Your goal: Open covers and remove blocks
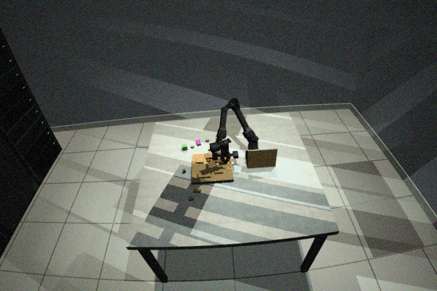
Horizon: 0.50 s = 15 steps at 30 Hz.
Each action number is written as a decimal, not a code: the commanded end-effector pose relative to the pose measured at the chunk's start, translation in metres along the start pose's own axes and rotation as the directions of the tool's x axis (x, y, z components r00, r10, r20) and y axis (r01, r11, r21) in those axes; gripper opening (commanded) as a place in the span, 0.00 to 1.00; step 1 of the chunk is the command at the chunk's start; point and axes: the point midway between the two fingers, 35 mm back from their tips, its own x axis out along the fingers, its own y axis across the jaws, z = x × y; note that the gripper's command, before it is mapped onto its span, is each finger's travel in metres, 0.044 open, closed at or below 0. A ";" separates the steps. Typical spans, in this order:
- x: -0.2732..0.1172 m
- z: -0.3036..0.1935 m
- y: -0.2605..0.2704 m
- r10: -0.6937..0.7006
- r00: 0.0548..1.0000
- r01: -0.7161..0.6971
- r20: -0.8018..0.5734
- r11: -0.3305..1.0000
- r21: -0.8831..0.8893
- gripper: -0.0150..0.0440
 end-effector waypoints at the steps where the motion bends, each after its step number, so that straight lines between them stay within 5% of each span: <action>1: 0.000 0.001 0.006 0.002 1.000 -0.002 0.002 1.000 -0.001 0.25; 15: 0.000 0.005 0.022 0.003 1.000 -0.003 0.003 1.000 0.000 0.25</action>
